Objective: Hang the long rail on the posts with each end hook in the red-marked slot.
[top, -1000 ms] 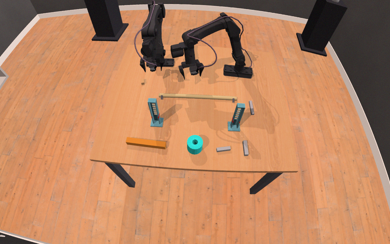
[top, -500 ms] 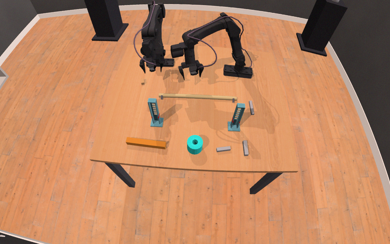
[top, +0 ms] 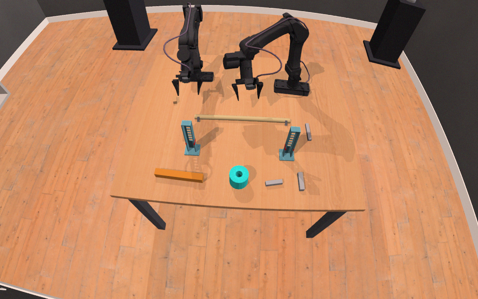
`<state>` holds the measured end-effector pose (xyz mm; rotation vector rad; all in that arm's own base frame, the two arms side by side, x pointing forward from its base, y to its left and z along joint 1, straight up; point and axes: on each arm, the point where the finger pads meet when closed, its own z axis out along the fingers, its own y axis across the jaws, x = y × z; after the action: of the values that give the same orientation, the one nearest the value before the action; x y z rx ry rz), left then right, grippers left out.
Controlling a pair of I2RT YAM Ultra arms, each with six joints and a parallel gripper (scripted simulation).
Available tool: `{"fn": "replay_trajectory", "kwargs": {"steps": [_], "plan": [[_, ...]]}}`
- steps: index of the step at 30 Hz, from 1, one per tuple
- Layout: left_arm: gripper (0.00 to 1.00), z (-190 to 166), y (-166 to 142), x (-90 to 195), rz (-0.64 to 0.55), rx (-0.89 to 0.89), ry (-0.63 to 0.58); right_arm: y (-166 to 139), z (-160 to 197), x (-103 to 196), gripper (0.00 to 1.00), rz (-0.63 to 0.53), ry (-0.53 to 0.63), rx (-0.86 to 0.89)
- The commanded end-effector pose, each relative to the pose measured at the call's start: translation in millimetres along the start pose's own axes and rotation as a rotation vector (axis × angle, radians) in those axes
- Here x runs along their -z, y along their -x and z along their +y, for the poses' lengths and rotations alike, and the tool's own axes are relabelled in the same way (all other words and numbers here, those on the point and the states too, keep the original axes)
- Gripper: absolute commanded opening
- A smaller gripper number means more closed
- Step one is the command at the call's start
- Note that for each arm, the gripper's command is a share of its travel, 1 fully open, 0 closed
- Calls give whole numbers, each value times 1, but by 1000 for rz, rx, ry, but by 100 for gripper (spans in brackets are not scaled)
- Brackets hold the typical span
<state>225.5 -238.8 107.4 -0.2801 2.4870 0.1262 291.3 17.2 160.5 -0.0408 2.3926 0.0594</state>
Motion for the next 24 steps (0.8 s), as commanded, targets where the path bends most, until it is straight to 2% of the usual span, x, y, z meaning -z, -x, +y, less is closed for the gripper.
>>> {"fn": "replay_trajectory", "kwargs": {"steps": [1,10,12,24], "plan": [[100,8,30,-2,-144,-1,-74,38,4,-3,100,-244,-16,-38],[100,42,54,-9,-302,-30,-109,54,12,-19,100,-462,-14,-74],[100,42,54,-9,-302,-30,-109,54,12,-19,100,-462,-14,-74],[100,80,105,-11,-603,-88,-240,88,22,-20,100,-821,-5,-130]]}}
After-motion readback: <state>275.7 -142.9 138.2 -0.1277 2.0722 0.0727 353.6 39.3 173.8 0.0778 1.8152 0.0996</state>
